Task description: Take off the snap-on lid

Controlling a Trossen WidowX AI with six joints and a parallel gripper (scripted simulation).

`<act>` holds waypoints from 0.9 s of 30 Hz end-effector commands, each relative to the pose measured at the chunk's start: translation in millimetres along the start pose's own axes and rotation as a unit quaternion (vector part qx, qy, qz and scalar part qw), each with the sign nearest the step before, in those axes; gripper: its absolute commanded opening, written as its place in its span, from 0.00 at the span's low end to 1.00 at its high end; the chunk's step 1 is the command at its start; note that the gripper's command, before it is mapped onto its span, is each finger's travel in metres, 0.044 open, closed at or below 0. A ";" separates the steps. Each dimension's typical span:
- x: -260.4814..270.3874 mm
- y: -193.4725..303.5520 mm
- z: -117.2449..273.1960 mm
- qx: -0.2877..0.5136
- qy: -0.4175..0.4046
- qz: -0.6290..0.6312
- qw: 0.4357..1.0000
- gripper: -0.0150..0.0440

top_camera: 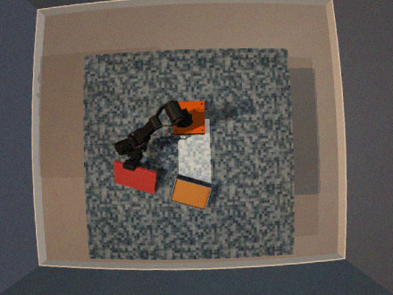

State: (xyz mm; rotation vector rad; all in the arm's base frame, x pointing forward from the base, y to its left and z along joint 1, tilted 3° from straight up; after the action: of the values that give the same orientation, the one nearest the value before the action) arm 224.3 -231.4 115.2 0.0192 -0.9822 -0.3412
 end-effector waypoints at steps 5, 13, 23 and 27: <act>-14.4 1.0 -7.7 0.005 0.015 -0.008 1.000 0.25; -19.4 -0.1 -11.7 0.005 0.015 -0.008 1.000 0.25; -25.6 -1.4 -16.7 0.005 0.015 -0.008 1.000 0.25; -28.1 -1.9 -18.7 0.005 0.015 -0.008 1.000 0.25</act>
State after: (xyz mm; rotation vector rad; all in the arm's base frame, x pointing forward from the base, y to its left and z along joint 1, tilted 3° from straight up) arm 225.9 -231.6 92.3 0.0238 -0.9811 -0.3405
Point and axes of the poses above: the point midway between the two fingers, 35 mm back from their tips, its own z axis back along the fingers, its own x axis across the jaws, y = z × x, the point moved 6 cm from there along z, back along the fingers, and after that the axes turned 14 degrees about -z, right-handed, at the moved point
